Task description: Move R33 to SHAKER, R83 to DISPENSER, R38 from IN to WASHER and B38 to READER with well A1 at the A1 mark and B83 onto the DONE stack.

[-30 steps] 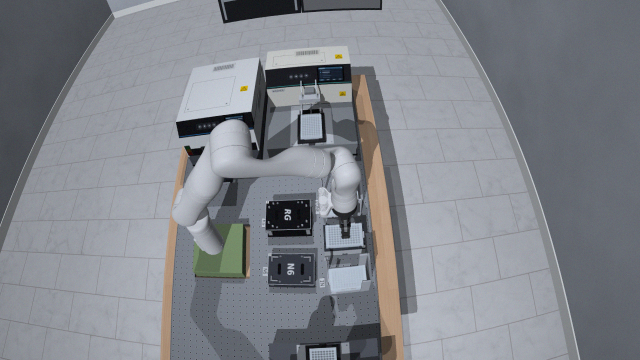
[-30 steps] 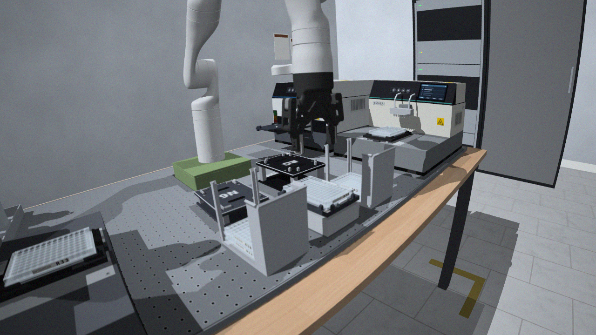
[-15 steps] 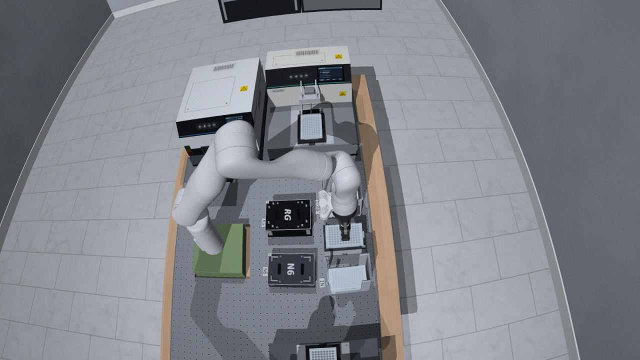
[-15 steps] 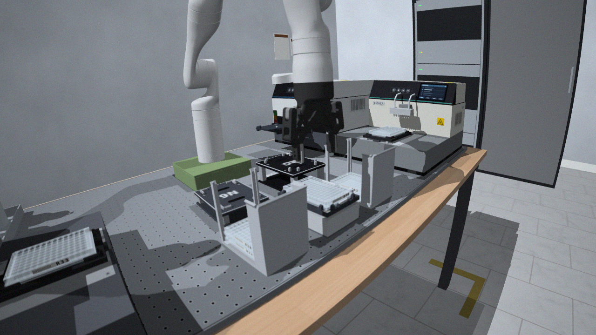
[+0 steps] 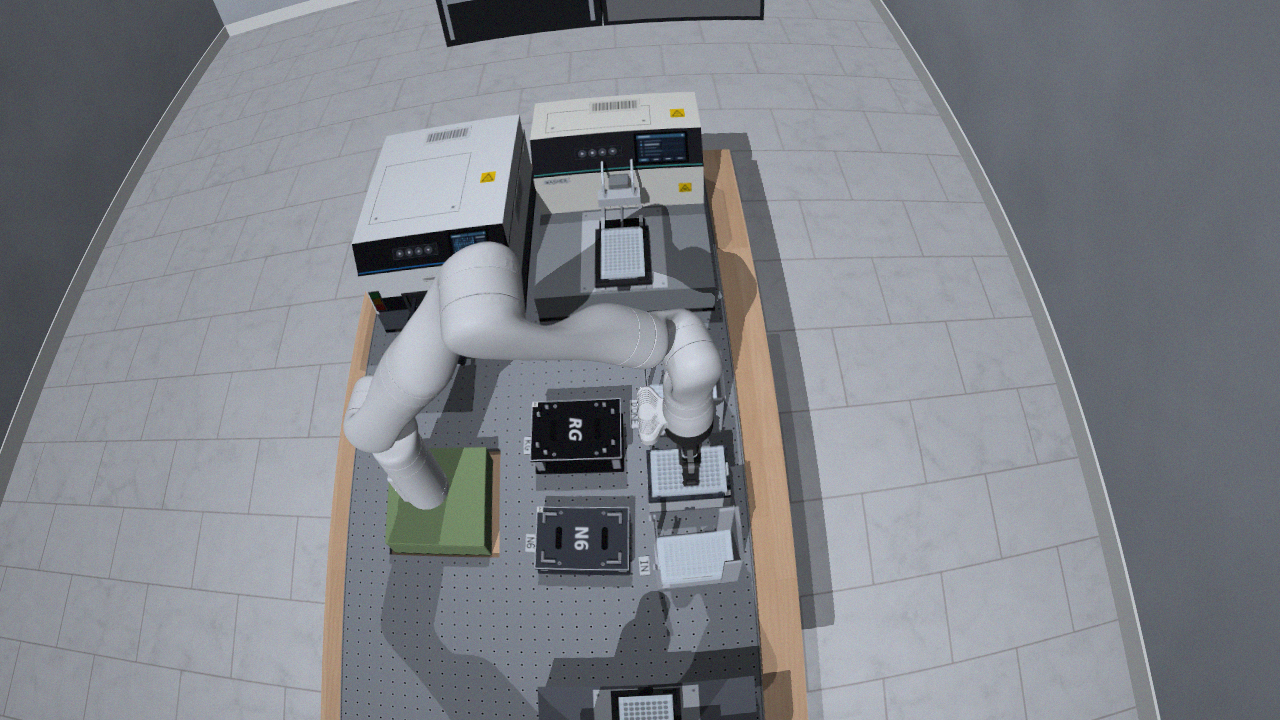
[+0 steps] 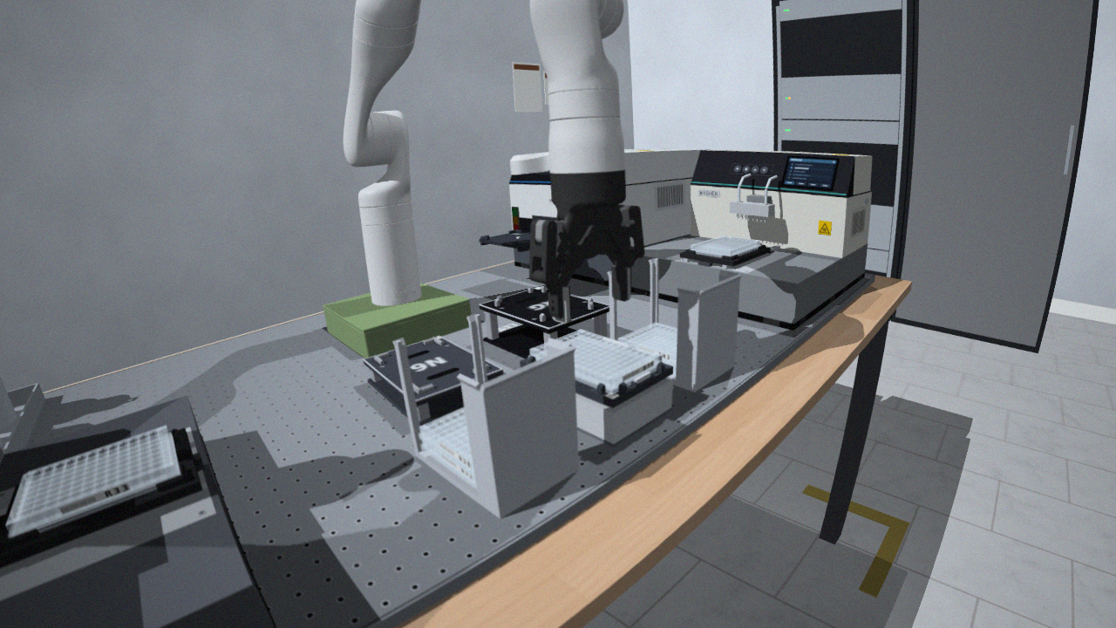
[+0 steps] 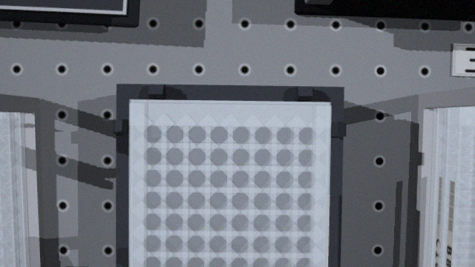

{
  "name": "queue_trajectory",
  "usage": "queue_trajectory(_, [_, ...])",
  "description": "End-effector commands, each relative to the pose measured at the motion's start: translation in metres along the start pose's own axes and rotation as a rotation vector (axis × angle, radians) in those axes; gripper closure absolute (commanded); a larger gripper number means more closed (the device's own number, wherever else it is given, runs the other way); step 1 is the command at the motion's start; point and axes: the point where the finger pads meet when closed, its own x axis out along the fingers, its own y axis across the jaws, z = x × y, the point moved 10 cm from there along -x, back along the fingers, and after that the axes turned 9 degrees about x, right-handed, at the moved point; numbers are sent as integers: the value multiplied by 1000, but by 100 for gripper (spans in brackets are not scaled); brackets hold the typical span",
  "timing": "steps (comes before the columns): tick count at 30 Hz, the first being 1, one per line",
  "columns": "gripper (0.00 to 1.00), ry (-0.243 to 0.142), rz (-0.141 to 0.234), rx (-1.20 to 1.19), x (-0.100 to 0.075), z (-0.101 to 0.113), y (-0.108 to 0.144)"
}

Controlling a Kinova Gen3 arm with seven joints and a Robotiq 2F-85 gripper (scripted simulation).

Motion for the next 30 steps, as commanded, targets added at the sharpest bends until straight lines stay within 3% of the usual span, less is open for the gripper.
queue_trajectory(1, [0,2,-4,4,7,-1,0])
queue_trajectory(16, [0,2,-4,4,24,-1,0])
queue_trajectory(30, [0,3,0,7,24,-1,1])
